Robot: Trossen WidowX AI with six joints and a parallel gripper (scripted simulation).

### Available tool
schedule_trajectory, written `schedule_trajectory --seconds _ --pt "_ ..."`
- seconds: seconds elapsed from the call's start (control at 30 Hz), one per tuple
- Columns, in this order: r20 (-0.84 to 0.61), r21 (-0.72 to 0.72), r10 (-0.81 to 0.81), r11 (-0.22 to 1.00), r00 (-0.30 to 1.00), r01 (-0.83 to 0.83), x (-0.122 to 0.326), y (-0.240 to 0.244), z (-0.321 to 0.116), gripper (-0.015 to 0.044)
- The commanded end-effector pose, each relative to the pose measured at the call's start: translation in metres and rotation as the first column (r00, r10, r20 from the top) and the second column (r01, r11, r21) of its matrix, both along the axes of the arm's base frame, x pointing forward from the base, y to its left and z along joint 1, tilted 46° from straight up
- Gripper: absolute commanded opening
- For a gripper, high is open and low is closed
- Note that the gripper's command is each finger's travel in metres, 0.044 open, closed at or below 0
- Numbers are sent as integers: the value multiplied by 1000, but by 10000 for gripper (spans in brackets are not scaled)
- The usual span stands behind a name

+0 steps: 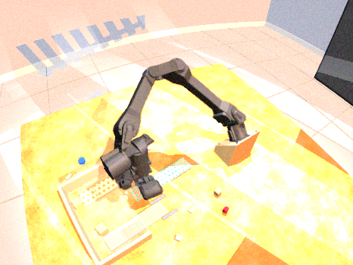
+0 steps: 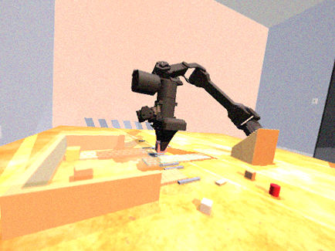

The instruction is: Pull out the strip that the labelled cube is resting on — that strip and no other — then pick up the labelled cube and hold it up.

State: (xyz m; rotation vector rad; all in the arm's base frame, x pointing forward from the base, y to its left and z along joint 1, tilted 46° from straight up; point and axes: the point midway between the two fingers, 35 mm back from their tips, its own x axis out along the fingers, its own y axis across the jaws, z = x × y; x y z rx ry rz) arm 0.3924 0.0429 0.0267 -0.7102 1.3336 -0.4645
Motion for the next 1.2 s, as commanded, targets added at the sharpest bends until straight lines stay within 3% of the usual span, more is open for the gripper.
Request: schedule_trajectory --seconds 0.0,0.83,1.17 --pt "2 -7 -9 1000 1000 9 -17 3 5 0" --pt "3 -15 -15 1000 1000 15 -93 -5 0 0" --pt "2 -14 -15 1000 1000 15 -99 20 25 0"
